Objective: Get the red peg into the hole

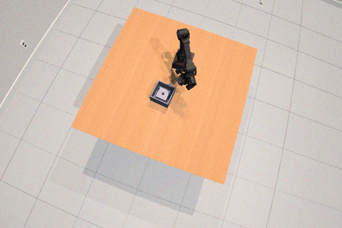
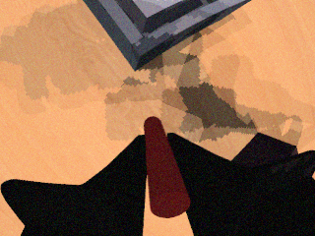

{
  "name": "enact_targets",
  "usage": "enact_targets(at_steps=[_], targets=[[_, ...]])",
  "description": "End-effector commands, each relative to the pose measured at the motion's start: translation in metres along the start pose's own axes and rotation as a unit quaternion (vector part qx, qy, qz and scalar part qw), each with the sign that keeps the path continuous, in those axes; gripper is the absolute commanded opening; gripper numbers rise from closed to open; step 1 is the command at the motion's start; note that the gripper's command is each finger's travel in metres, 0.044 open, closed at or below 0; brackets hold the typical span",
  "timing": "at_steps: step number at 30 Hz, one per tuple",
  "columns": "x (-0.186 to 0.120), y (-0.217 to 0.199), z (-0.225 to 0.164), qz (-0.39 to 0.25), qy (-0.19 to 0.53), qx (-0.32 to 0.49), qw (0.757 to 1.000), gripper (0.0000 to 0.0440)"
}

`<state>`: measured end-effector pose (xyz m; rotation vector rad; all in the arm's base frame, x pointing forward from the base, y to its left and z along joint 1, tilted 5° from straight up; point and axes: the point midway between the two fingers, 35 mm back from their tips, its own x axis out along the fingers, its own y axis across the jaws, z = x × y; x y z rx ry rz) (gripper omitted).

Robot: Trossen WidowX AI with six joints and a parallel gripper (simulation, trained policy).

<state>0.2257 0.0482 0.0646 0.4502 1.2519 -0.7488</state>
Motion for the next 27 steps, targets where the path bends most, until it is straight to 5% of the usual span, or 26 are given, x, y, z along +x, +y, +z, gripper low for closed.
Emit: enact_targets(at_steps=[1,27], targets=[[-0.012,0.002,0.017,0.008,-0.015,-0.005,1.0,0.0],[-0.009,-0.01,0.114,0.022,-0.024,0.062,0.998,0.0]])
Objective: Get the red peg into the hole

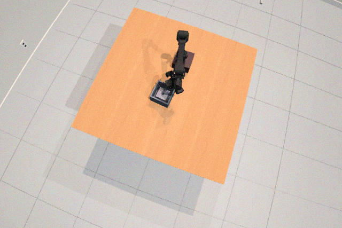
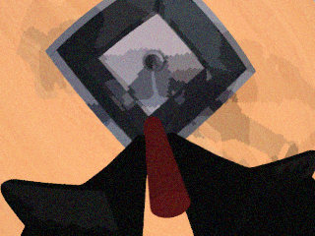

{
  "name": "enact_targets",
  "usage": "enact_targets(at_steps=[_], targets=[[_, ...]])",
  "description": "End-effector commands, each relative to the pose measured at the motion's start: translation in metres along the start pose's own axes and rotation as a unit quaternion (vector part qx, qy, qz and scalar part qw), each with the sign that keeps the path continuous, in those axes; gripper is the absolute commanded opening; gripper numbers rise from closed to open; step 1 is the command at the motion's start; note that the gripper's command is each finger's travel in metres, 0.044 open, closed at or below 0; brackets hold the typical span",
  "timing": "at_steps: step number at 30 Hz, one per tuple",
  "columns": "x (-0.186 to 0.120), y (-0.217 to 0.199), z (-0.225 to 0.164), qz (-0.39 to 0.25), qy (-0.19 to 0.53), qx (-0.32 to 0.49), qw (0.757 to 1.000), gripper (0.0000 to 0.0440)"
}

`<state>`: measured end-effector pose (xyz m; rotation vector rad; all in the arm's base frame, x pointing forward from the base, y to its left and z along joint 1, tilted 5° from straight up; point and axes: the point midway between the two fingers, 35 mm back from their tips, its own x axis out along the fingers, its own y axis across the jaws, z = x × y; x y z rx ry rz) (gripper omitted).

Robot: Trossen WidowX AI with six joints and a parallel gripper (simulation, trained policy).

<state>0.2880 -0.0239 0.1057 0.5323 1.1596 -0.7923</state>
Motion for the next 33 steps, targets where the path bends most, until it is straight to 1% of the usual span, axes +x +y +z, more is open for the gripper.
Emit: enact_targets(at_steps=[1,13,24,26,31,32,33], targets=[[0.006,-0.001,0.015,0.004,0.001,0.015,1.0,0.0],[0.031,-0.006,0.048,0.009,0.01,0.054,0.998,0.0004],[0.063,-0.007,0.054,0.004,0.036,0.063,0.997,0.0003],[0.07,-0.008,0.053,0.0,0.041,0.06,0.997,0.0024],[0.083,-0.009,0.053,-0.008,0.05,0.047,0.998,0.0133],[0.085,-0.01,0.052,-0.011,0.052,0.043,0.998,0.0147],[0.087,-0.011,0.052,-0.015,0.056,0.038,0.998,0.015]])
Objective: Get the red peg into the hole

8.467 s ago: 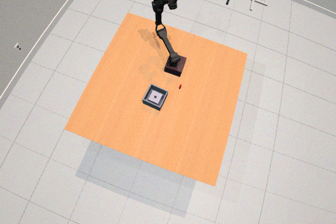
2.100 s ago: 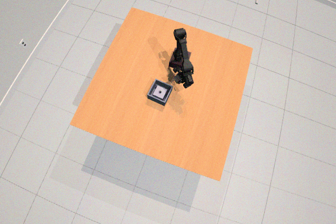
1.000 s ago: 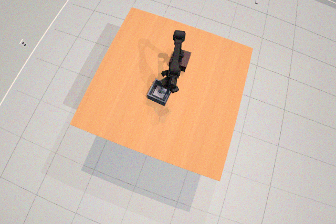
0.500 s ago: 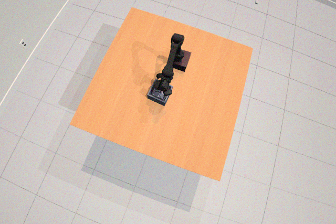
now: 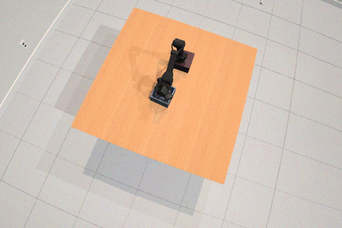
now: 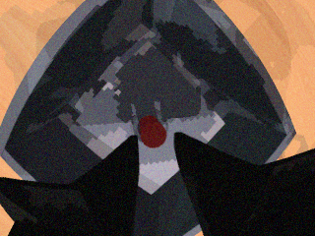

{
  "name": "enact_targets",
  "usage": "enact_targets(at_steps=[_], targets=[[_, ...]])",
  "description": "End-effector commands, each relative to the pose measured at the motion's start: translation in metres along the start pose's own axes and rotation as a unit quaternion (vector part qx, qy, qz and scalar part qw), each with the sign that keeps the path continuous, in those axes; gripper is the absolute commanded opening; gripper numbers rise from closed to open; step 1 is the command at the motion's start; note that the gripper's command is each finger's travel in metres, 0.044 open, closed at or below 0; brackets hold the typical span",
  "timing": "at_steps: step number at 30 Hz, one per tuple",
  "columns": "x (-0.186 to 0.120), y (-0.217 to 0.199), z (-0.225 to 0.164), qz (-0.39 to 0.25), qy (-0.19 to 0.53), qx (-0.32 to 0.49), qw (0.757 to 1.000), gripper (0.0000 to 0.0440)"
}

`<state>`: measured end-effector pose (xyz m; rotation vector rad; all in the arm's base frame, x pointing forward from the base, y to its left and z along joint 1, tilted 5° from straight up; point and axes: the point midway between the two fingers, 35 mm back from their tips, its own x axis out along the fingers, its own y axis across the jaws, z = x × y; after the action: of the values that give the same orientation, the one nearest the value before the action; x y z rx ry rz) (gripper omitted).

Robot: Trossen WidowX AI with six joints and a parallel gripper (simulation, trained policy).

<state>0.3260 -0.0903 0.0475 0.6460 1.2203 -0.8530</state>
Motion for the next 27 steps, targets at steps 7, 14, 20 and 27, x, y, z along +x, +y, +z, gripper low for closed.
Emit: enact_targets(at_steps=[7,14,20,27], targets=[[0.01,0.01,0.019,-0.004,0.0,-0.025,1.0,0.0314],[0.007,0.016,0.04,-0.006,-0.013,-0.038,0.999,0.044],[0.005,0.019,0.058,-0.004,-0.031,-0.038,0.999,0.044],[0.001,0.018,0.079,-0.003,-0.055,-0.028,0.998,0.044]])
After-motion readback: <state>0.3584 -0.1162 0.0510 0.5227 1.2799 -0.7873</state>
